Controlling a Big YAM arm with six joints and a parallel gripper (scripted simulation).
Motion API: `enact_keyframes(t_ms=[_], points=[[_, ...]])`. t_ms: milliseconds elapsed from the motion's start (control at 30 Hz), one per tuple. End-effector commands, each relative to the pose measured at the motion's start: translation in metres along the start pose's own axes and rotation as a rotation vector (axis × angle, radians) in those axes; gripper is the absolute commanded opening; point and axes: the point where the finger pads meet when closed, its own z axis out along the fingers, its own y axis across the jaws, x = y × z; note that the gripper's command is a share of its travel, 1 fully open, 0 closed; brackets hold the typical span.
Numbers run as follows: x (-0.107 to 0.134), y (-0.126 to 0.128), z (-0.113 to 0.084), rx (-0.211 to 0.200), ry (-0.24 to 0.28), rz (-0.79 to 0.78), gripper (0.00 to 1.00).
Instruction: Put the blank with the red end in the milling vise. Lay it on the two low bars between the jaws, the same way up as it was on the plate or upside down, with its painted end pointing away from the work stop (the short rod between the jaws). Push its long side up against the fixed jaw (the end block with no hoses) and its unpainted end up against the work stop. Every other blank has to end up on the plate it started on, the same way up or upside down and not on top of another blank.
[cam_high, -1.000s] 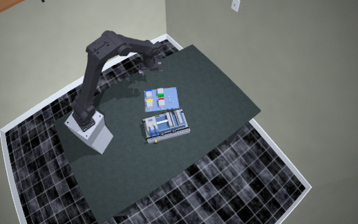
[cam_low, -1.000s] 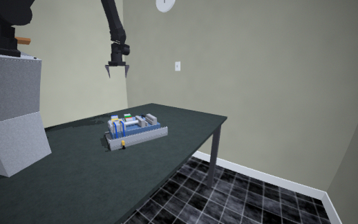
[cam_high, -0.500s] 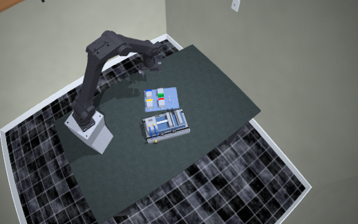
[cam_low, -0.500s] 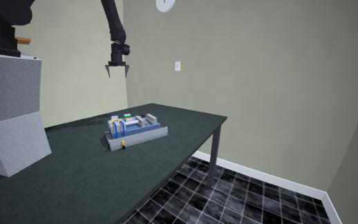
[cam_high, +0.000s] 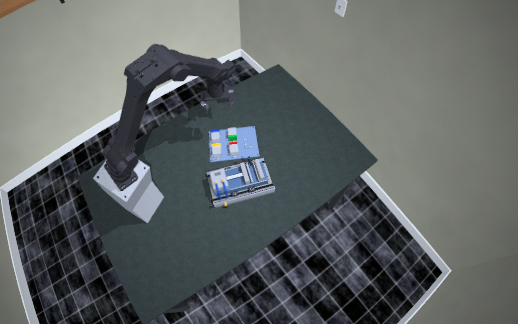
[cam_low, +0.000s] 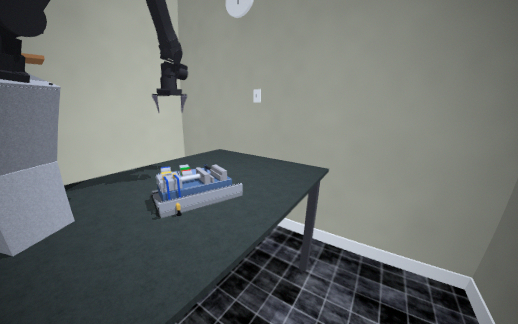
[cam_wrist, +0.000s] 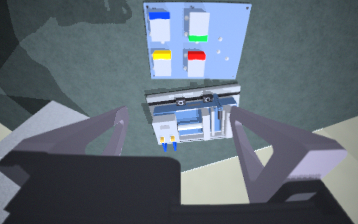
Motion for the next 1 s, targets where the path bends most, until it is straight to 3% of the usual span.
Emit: enact_keyframes(t_ms=[0,400,500,567,633,667,700,767,867,900,967], points=[[-0.006,-0.014,-0.014,0.025,-0.025,0.006,1.00],[-0.006,-0.014,-0.014,0.025,-0.025,0.006,1.00],[-0.010,-0.021,0.024,0.023,-0.022,0.013,1.00],[-0.009,-0.020,0.072,0.020,-0.020,0.012,1.00],[-0.008,-0.020,0.073,0.021,-0.018,0.012,1.00],[-0.007,-0.018,0.097,0.019,-0.018,0.011,1.00],[-0.007,-0.018,0.097,0.020,-0.017,0.011,1.00],[-0.004,-0.015,0.121,0.018,-0.016,0.010,1.00],[-0.004,-0.015,0.123,0.018,-0.015,0.010,1.00],[-0.021,-0.021,0.098,0.055,-0.050,-0.005,1.00],[-0.021,-0.021,0.098,0.056,-0.050,-0.005,1.00]])
